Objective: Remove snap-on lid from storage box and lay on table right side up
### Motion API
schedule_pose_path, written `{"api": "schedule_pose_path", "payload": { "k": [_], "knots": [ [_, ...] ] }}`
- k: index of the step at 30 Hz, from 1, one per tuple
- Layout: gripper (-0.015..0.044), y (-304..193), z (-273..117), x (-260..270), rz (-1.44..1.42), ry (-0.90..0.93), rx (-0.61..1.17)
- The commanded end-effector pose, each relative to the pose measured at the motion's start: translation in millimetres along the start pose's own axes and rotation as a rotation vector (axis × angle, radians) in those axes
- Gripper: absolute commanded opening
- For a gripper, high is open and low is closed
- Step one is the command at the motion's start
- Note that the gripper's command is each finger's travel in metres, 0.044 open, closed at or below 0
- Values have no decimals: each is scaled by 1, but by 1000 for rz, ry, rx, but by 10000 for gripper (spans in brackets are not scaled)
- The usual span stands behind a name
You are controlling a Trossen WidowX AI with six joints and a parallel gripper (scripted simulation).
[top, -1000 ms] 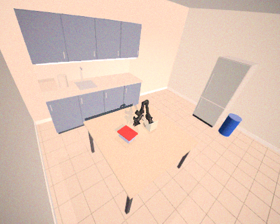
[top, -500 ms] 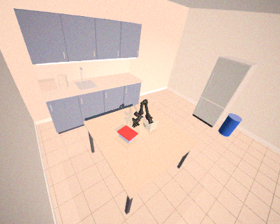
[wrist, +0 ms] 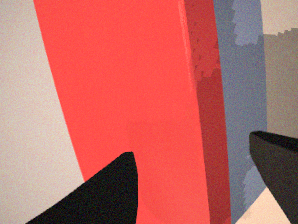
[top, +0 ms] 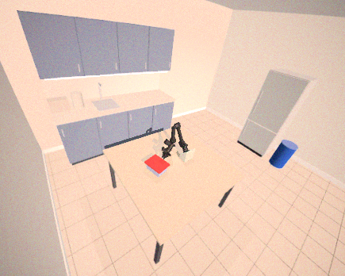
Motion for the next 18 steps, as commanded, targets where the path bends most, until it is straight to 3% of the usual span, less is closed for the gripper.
{"api": "schedule_pose_path", "payload": {
  "k": [1,11,14,18],
  "knots": [
    [235,-1,8,-1,-7,0,3],
    [235,0,22,-3,-7,2,2],
    [156,0,22,-3,-7,2,2],
    [130,0,22,-3,-7,2,2]
  ]
}}
Point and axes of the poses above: the point midway between the two fingers, 35 mm back from their tips, its own z axis out along the fingers, its own x axis across the jaws, y = z × x, the point moved 6 cm from there along -z, back along the fingers, and after that the axes turned 14 degrees about z, right-handed, at the moved point
